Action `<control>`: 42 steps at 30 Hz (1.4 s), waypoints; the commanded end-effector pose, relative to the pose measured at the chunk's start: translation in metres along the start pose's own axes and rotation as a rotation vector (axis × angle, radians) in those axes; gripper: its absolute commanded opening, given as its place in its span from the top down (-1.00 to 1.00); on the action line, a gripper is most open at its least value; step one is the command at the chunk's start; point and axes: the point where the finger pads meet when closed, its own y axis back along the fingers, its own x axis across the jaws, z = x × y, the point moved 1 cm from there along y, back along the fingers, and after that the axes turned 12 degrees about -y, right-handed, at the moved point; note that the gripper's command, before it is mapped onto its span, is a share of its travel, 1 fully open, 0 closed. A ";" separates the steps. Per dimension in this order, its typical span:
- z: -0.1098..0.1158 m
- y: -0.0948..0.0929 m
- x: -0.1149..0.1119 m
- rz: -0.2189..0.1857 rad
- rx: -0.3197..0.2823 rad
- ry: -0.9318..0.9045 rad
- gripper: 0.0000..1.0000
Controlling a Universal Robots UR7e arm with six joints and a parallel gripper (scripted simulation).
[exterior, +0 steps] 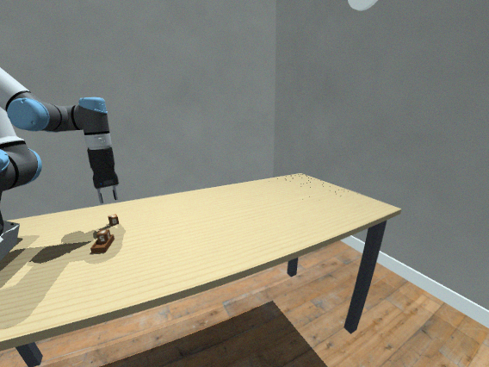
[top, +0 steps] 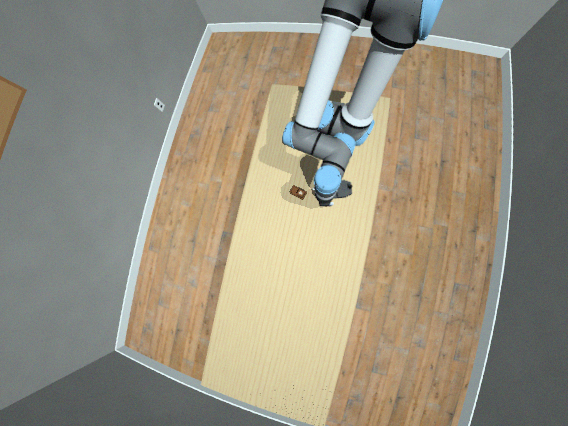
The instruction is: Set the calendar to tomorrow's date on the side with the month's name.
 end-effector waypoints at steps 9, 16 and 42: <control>0.000 -0.003 0.000 0.001 0.000 0.000 -0.74; 0.000 -0.010 0.000 0.001 0.000 0.000 -0.74; 0.000 -0.043 0.001 0.001 0.000 0.000 -0.74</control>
